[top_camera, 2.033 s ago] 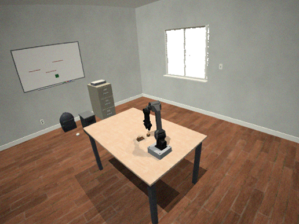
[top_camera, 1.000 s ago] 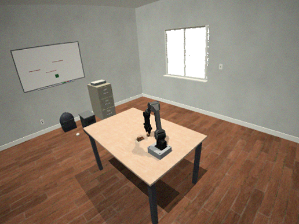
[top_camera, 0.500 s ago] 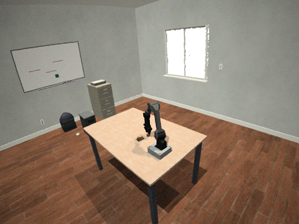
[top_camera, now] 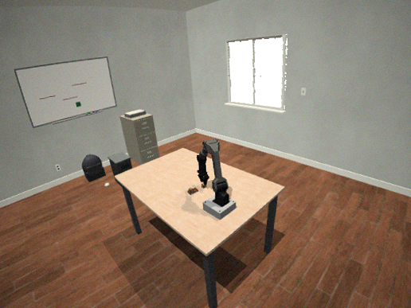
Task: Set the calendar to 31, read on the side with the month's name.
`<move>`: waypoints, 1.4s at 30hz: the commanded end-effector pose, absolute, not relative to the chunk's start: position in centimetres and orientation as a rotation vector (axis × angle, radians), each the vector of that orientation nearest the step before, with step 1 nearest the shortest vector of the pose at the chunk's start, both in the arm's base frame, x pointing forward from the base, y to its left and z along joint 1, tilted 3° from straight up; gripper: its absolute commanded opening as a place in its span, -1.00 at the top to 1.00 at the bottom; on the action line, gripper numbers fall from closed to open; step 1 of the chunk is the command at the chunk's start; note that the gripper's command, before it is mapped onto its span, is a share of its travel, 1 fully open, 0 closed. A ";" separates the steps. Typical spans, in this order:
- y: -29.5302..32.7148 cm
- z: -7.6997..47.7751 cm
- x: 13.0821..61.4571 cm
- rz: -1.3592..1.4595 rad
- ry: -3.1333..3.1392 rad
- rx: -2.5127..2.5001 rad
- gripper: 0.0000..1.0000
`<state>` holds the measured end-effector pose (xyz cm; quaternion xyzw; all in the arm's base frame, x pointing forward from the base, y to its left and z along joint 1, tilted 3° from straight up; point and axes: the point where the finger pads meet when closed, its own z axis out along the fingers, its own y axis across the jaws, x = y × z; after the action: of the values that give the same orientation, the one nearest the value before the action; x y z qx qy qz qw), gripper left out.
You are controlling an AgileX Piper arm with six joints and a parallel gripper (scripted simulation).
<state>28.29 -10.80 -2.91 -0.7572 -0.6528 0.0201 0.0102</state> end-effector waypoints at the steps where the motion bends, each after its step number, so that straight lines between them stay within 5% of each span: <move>1: -10.8 -3.0 28.2 0.065 -2.038 -2.362 -0.20; 42: -10.8 -4.8 28.1 0.067 -2.036 -2.361 -0.20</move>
<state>28.17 -10.77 -4.57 -0.7567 -0.6533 0.0206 0.0110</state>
